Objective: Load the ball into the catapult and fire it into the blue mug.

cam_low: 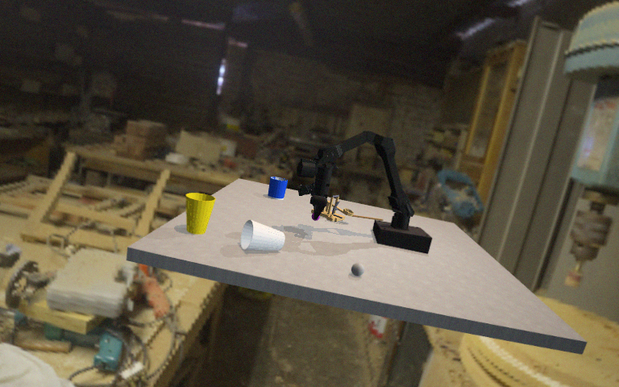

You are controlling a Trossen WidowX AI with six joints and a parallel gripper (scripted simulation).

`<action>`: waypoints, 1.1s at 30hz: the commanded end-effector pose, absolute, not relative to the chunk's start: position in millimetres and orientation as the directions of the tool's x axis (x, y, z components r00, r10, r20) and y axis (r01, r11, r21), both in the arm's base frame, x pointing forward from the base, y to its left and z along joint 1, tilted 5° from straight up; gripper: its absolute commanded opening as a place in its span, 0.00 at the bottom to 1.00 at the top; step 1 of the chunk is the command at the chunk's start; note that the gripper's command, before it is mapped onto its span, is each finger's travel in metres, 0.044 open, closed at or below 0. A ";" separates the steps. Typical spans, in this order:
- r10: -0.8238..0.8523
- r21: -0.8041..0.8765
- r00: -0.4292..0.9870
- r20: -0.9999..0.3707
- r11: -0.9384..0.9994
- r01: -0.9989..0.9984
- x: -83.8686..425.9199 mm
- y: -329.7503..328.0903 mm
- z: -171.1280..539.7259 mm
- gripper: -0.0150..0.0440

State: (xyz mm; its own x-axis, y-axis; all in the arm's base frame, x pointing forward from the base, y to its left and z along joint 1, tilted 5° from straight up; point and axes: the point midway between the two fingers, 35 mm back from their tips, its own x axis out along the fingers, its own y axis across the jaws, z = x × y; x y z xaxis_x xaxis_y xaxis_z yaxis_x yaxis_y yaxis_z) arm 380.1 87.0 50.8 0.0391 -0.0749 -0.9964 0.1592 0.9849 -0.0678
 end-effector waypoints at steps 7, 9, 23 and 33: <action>-0.073 -0.063 0.055 -0.996 0.985 0.162 372.9 92.9 119.1 0.25; -0.073 -0.063 0.055 -0.996 0.985 0.162 371.7 93.1 123.8 0.25; -0.076 -0.080 -0.024 -0.997 0.959 0.270 356.0 17.2 117.1 0.25; -0.052 -0.082 -0.091 -0.994 0.926 0.369 329.1 -40.2 111.2 0.25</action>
State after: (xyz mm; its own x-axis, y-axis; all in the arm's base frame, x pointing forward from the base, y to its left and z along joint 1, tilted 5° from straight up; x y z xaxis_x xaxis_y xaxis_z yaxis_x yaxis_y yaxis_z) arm 337.1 -30.1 111.0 -0.0792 -0.0656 -0.9947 0.3495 0.9327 -0.0893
